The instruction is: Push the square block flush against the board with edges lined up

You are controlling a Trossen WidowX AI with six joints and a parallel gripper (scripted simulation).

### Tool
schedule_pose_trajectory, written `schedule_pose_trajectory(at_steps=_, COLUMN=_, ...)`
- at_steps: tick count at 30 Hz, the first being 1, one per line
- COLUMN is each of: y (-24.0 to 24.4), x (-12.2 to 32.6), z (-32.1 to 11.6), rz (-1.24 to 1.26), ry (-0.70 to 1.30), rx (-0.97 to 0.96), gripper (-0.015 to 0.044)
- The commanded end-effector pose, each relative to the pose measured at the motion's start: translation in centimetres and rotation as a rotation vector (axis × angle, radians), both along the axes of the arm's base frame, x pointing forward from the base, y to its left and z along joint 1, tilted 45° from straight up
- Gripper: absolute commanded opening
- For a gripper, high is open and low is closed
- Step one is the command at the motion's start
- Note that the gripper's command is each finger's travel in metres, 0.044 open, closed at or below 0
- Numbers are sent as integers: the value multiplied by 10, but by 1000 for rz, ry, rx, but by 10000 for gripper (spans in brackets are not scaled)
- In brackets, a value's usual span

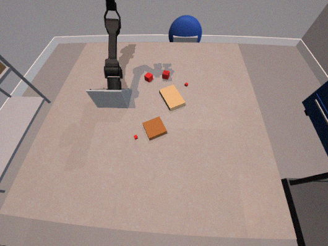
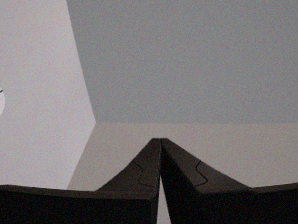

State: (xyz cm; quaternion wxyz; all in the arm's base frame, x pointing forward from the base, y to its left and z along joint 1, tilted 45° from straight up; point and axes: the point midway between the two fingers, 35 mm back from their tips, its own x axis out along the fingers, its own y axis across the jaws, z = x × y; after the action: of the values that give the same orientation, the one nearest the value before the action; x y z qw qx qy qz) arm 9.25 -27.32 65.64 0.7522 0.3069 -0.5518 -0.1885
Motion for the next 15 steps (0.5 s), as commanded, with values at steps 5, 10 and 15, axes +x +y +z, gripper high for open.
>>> schedule_pose_trajectory(at_steps=5, y=-19, x=49, z=-37, rz=140, ry=81, rx=123, gripper=0)
schedule_pose_trajectory(at_steps=10, y=-27, x=86, z=-71, rz=244, ry=150, rx=228, gripper=0)
schedule_pose_trajectory(at_steps=15, y=-30, x=121, z=-106, rz=339, ry=227, rx=326, gripper=0)
